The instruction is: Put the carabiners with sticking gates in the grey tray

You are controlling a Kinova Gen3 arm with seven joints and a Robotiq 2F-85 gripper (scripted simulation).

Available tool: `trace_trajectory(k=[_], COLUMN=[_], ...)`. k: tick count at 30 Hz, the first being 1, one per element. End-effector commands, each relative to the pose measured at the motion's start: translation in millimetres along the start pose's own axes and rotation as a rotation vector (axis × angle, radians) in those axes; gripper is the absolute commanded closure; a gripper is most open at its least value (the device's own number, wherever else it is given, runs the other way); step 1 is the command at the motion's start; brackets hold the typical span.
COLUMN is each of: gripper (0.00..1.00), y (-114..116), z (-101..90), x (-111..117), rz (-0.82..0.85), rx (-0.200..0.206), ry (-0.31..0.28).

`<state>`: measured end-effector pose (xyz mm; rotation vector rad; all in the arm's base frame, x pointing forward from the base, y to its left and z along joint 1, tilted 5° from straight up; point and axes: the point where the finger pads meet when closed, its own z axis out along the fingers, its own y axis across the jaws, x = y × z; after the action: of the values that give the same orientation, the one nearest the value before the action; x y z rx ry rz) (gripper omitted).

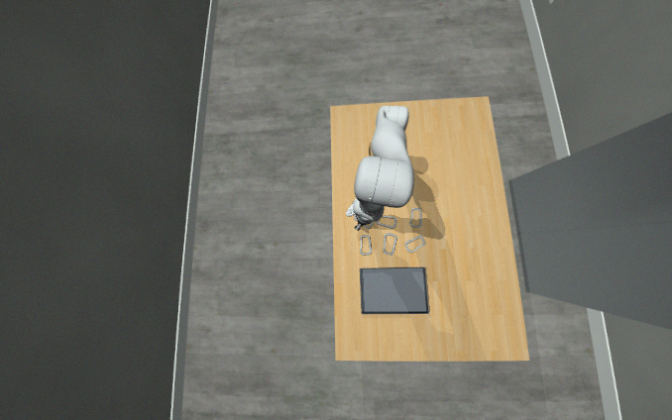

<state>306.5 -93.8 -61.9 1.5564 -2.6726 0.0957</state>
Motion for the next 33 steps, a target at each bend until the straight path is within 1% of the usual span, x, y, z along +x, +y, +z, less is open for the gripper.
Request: trace_trajectory(k=[1,25,26,33], gripper=[0.41,0.41,0.43,0.43], y=[-0.5,-0.4,-0.4,-0.4], z=[0.0,-0.4,-0.4,-0.4], x=[-0.1,-0.2,-0.2,-0.2], rz=[0.000,0.000,0.000,0.000], rx=[0.001,0.001,0.001,0.001], ry=[0.000,0.000,0.000,0.000])
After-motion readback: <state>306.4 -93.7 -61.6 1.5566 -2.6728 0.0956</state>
